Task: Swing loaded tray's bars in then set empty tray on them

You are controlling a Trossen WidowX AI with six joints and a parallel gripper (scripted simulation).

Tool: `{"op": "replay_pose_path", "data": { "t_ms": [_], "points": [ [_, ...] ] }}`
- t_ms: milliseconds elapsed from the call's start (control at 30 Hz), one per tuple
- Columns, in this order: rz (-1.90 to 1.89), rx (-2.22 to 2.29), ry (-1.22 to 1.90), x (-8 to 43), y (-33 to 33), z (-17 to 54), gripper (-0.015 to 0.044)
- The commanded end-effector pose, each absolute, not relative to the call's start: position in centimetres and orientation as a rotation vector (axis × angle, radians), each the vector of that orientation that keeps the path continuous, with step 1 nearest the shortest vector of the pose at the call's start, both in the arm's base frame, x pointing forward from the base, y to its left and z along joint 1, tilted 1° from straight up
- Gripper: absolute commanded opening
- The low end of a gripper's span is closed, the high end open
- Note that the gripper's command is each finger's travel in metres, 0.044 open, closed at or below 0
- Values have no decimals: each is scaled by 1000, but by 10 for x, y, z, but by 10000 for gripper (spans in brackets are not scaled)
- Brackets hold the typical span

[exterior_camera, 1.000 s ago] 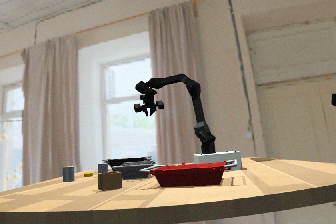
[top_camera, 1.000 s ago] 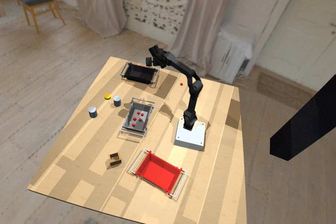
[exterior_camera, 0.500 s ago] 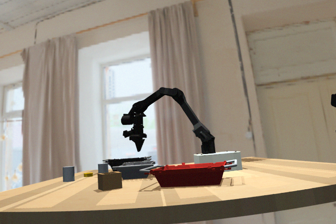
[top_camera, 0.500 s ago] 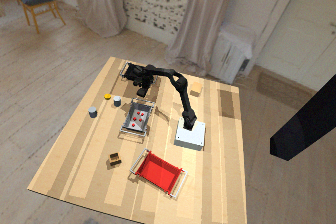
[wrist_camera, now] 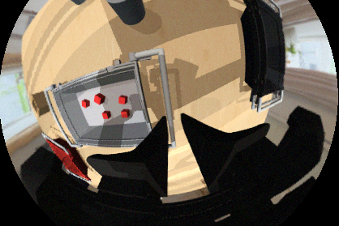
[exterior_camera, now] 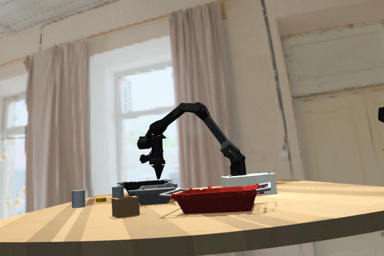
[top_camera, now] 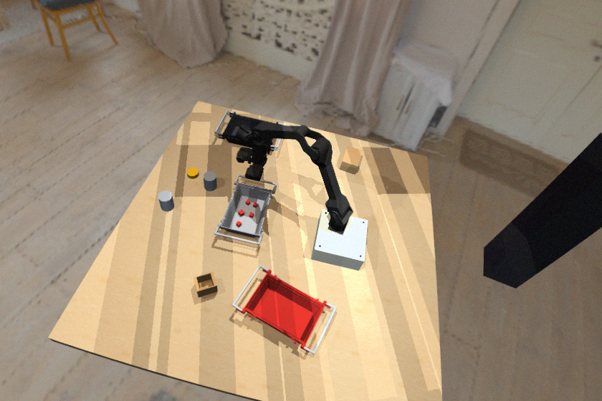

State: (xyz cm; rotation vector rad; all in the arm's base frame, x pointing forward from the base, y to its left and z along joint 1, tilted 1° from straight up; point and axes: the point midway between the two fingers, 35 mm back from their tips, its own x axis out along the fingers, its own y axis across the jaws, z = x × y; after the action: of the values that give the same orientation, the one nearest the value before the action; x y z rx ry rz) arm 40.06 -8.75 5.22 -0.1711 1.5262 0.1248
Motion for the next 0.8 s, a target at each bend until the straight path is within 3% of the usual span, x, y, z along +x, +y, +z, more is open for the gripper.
{"op": "replay_pose_path", "data": {
  "t_ms": [0,233,767],
  "points": [
    [140,-168,1541,400,-86,28,85],
    [140,-168,1541,399,-86,-3,85],
    [142,-166,1541,395,-66,26,85]
  ]
}}
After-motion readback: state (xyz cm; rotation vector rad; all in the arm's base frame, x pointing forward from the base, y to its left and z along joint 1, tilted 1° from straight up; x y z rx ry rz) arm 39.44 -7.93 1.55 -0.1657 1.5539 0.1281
